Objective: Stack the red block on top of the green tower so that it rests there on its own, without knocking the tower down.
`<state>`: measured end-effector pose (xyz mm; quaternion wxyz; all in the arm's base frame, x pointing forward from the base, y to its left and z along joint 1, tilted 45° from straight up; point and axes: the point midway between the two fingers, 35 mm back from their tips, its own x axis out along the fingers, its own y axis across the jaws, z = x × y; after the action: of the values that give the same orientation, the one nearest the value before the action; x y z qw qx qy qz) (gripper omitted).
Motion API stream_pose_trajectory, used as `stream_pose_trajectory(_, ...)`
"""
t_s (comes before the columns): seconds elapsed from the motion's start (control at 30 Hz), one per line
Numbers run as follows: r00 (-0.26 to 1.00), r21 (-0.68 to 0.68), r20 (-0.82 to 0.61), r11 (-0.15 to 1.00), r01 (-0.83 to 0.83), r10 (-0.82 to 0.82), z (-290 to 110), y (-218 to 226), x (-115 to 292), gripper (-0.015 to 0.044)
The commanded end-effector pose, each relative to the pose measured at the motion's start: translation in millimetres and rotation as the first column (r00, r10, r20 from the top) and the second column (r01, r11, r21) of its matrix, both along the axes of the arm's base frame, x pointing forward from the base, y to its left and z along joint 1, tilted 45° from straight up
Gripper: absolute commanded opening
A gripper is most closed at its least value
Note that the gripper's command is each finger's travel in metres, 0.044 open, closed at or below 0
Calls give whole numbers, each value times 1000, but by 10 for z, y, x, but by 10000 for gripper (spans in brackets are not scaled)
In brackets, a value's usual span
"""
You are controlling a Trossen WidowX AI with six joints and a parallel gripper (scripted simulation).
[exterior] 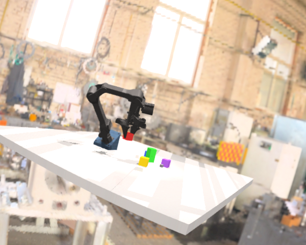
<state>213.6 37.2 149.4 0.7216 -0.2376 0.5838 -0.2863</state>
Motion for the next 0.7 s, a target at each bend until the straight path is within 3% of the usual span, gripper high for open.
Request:
stream_pose_trajectory(0.0,1000,2,-1,1000,7,-7,46,44,-9,0)
stream_pose_trajectory(0.23,1000,3,-1,1000,7,-7,33,66,2,0)
stream_pose_trajectory(0.67,1000,11,0,1000,5,-5,-278,536,239,0)
